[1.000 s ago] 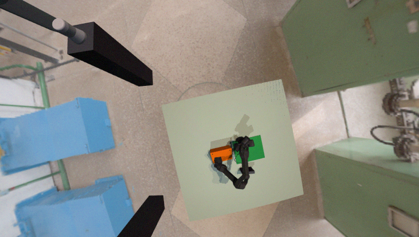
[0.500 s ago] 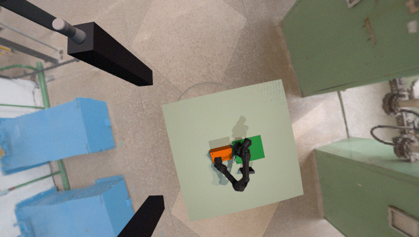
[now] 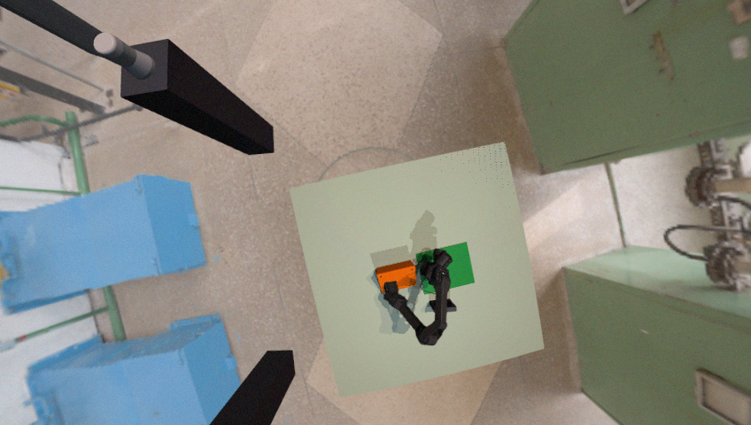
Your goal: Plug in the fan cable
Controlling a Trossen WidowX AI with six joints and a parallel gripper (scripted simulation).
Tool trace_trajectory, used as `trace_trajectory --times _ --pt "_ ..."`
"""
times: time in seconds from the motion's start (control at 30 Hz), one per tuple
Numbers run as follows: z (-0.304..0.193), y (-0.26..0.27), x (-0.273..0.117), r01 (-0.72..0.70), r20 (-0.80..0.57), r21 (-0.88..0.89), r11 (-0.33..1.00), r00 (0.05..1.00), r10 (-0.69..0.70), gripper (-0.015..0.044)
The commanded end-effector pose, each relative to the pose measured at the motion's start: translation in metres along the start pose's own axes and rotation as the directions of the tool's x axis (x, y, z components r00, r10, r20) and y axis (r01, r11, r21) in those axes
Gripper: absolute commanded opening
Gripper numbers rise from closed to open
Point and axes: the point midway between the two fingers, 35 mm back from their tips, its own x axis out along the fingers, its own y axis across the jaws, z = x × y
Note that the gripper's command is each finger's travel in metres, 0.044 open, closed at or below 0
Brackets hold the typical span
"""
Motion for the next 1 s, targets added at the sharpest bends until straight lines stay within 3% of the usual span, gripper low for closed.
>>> trace_trajectory --times 0.0,0.97 --pt "0.008 0.001 0.017 -0.002 0.006 -0.014 1.000 1.000 0.002 0.0210" --pt "0.027 0.002 0.059 -0.004 0.005 -0.014 1.000 1.000 0.004 0.0210"
